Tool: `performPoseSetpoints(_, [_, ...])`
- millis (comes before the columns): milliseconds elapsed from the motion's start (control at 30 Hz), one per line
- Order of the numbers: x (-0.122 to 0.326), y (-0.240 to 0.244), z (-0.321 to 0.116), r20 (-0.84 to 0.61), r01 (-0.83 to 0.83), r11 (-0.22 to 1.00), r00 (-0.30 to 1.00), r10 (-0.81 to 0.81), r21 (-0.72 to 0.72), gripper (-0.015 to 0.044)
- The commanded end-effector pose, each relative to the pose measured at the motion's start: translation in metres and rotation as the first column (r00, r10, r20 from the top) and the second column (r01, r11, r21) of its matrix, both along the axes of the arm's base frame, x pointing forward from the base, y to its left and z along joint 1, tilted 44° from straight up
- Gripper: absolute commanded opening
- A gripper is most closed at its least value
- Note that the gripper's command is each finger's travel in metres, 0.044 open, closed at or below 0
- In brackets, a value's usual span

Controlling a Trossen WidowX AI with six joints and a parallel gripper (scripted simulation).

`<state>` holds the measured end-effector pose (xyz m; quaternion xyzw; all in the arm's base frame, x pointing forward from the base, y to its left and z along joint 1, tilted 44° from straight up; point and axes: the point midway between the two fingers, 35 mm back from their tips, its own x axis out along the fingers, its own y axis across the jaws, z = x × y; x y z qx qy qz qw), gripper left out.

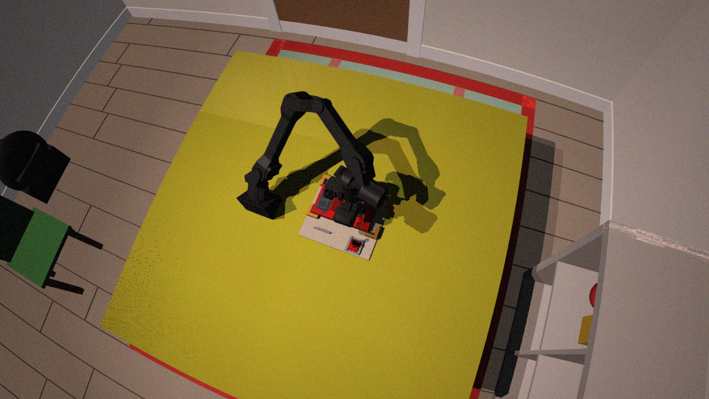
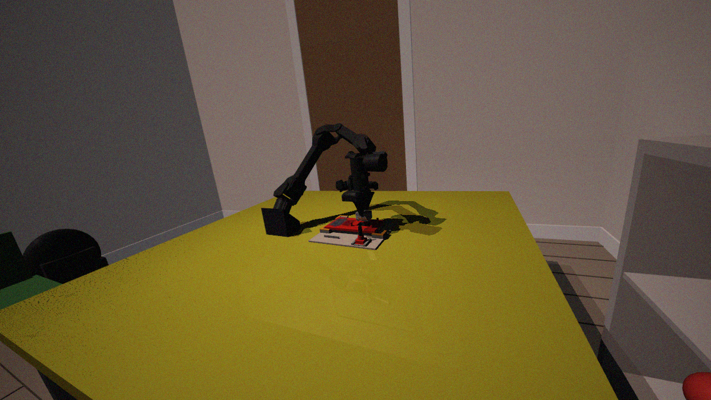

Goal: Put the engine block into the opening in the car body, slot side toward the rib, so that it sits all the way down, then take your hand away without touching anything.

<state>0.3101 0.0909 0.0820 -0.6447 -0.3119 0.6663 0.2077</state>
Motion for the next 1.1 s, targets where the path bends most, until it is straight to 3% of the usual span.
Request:
performPoseSetpoints(0, [-0.0013,0.0019,-0.0013,0.014,-0.021,1.000,1.000,0.021,0.008,0.0158])
performPoseSetpoints(1067, [-0.0015,0.0055,-0.0051,-0.007,0.001,1.000,1.000,-0.001,0.005,0.0158])
